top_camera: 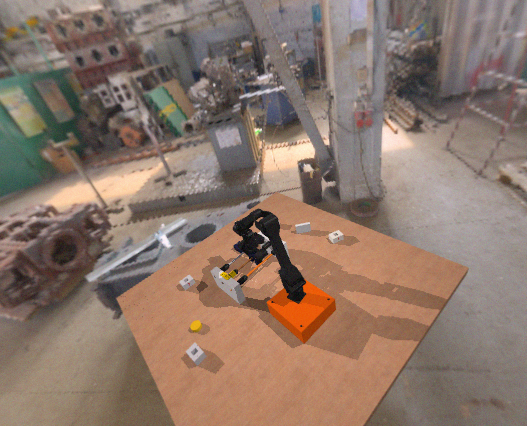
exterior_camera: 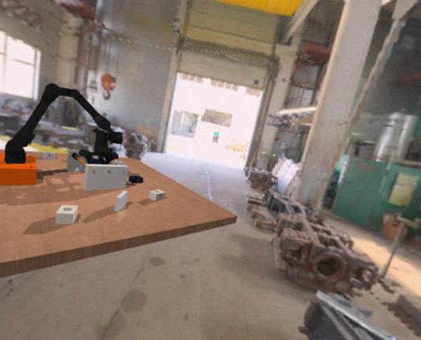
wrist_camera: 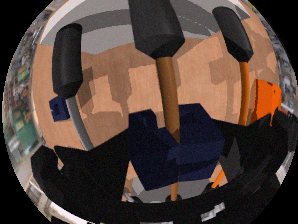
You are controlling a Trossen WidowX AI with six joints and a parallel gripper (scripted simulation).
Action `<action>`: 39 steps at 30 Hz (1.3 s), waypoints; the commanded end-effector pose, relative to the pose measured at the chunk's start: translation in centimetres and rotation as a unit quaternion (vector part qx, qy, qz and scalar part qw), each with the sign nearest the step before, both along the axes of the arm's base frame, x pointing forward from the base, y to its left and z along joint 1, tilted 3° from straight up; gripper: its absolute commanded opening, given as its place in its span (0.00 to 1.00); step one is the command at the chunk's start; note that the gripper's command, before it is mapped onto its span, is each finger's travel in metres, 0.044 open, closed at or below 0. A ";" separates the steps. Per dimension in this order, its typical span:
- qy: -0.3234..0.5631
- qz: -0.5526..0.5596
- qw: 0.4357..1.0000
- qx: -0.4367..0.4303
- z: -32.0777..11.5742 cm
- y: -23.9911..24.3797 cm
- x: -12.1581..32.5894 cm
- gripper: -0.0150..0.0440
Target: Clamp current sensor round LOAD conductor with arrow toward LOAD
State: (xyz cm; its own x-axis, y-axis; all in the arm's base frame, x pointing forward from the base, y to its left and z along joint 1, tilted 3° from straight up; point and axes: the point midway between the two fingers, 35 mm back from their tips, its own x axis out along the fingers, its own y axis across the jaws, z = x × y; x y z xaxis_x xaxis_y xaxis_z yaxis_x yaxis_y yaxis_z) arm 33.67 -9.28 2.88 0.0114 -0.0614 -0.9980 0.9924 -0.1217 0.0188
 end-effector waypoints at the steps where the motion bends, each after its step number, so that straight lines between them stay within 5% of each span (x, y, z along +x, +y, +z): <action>1: 0.000 0.000 1.000 0.000 0.1 0.0 0.0 0.25; 39: -0.005 0.003 1.000 -0.002 1.6 0.1 0.0 0.25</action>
